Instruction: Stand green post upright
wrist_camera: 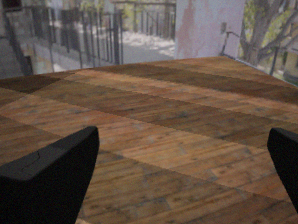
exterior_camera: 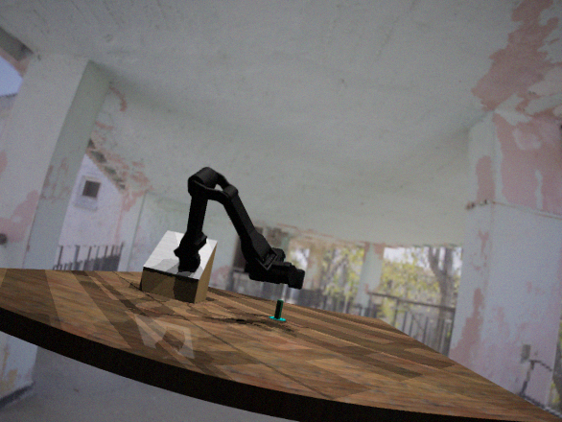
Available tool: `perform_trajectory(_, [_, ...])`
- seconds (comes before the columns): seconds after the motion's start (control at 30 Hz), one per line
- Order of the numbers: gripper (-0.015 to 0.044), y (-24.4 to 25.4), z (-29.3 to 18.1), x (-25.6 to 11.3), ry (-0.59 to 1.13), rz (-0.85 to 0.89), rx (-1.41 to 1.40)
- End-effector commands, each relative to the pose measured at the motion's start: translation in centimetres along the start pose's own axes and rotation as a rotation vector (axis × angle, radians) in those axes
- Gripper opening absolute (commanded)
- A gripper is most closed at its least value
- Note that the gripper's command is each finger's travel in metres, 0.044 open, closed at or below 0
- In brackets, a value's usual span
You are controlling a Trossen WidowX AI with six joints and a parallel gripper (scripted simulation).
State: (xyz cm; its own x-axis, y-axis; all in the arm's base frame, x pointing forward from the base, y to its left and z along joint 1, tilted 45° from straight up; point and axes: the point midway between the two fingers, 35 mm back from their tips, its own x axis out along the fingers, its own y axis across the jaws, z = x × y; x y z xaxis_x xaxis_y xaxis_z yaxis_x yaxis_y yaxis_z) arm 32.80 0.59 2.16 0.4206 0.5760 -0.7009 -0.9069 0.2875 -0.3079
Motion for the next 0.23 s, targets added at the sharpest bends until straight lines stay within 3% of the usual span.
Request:
perform_trajectory(0.0, [0.0400, 0.4, 0.2, 0.3, 0.035, 0.028, 0.039])
perform_trajectory(0.2, [0.0400, 1.4, -0.3, 2.9, 0.360, 0.214, 0.211])
